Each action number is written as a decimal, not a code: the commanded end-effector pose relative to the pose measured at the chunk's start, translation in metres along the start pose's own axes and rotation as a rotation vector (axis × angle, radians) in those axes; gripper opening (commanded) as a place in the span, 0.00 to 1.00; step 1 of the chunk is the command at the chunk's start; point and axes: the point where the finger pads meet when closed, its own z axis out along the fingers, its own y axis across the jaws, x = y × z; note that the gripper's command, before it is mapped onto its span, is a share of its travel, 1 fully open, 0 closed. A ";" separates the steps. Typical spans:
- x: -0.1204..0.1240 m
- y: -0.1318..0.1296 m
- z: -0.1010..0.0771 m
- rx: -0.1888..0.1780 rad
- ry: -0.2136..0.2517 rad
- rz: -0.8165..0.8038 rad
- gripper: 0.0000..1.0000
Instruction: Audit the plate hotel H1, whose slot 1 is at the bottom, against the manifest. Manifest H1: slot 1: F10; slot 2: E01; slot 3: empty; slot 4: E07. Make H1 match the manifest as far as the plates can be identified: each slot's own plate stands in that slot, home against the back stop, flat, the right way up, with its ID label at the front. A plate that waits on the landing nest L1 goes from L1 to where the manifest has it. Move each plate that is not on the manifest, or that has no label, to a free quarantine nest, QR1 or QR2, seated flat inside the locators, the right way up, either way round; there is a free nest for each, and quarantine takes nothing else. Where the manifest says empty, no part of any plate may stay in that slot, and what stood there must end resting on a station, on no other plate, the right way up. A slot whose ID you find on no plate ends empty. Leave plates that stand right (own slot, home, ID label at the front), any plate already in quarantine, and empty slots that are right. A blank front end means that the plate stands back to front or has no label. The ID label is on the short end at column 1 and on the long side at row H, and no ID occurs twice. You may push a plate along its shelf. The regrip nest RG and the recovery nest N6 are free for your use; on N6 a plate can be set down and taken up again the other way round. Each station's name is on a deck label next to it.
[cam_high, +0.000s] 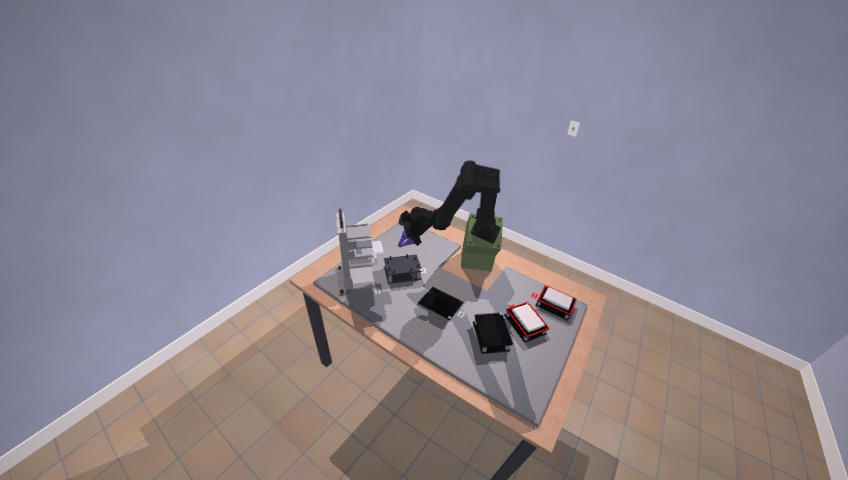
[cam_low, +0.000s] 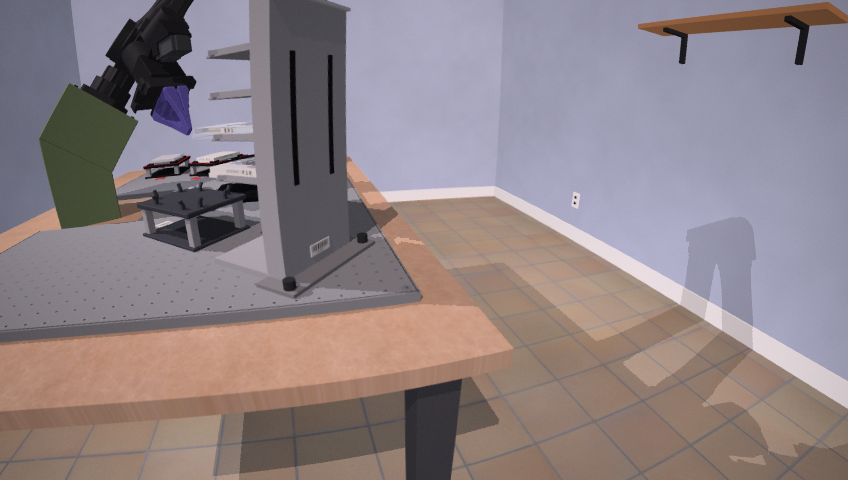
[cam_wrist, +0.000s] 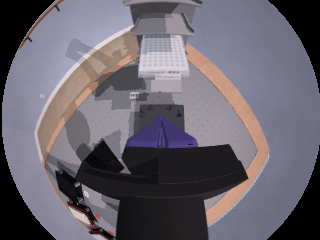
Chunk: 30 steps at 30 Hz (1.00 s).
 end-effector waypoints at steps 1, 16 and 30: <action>-0.006 -0.002 0.001 0.001 -0.020 -0.008 0.00; -0.005 0.000 0.006 -0.005 -0.018 -0.007 0.00; -0.017 -0.001 0.012 -0.003 -0.023 -0.010 0.00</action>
